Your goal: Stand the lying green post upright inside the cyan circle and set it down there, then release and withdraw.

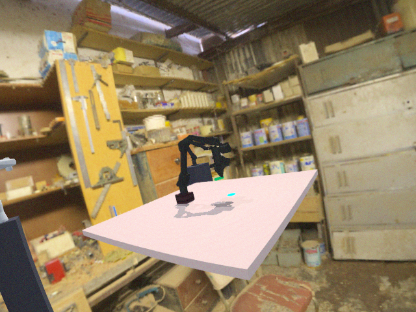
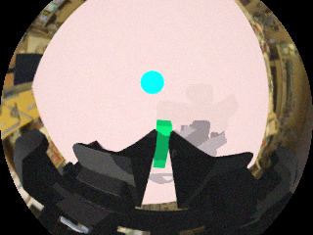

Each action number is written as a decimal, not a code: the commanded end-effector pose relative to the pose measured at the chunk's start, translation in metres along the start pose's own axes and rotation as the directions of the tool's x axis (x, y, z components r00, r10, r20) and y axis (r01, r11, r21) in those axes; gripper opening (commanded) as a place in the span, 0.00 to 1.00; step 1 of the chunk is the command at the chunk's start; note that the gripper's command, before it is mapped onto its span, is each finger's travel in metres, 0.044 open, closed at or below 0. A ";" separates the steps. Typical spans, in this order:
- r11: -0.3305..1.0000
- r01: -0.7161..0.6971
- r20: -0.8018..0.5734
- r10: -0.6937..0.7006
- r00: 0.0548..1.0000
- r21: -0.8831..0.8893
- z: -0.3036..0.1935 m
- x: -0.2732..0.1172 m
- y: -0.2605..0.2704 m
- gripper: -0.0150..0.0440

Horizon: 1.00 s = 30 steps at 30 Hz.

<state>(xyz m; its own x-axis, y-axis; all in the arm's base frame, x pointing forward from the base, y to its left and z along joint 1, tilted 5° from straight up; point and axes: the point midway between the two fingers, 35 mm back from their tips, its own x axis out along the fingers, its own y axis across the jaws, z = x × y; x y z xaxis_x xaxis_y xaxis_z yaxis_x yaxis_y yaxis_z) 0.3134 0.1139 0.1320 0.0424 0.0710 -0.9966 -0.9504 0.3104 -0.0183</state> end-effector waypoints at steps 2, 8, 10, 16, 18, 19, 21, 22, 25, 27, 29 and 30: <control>1.000 -0.010 0.003 0.010 1.000 -0.021 0.013 0.001 0.005 0.29; 0.998 -0.013 0.008 0.013 1.000 -0.055 0.030 0.000 0.012 0.29; 0.998 -0.014 0.010 0.014 1.000 -0.067 0.036 0.000 0.015 0.29; 0.995 -0.016 0.015 0.018 1.000 -0.101 0.053 -0.001 0.024 0.29; 0.994 -0.017 0.017 0.019 1.000 -0.109 0.057 -0.001 0.026 0.29; 0.994 -0.017 0.017 0.019 1.000 -0.110 0.057 -0.001 0.026 0.29; 0.994 -0.016 0.021 0.019 1.000 -0.107 0.058 -0.001 0.026 0.29; 0.995 -0.015 0.027 0.018 0.999 -0.103 0.058 0.000 0.025 0.29; 0.996 -0.013 0.047 0.017 0.999 -0.088 0.060 0.003 0.022 0.29; 0.997 -0.011 0.060 0.016 0.998 -0.079 0.062 0.005 0.021 0.29; 0.998 -0.009 0.074 0.014 0.997 -0.070 0.063 0.008 0.019 0.29; 0.998 -0.009 0.080 0.014 0.997 -0.065 0.064 0.009 0.018 0.29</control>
<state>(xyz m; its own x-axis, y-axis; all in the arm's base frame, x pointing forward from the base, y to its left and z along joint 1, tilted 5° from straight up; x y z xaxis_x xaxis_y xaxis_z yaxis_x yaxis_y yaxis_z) 0.3144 0.1798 0.1322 0.0538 0.1364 -0.9892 -0.9723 0.2328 -0.0207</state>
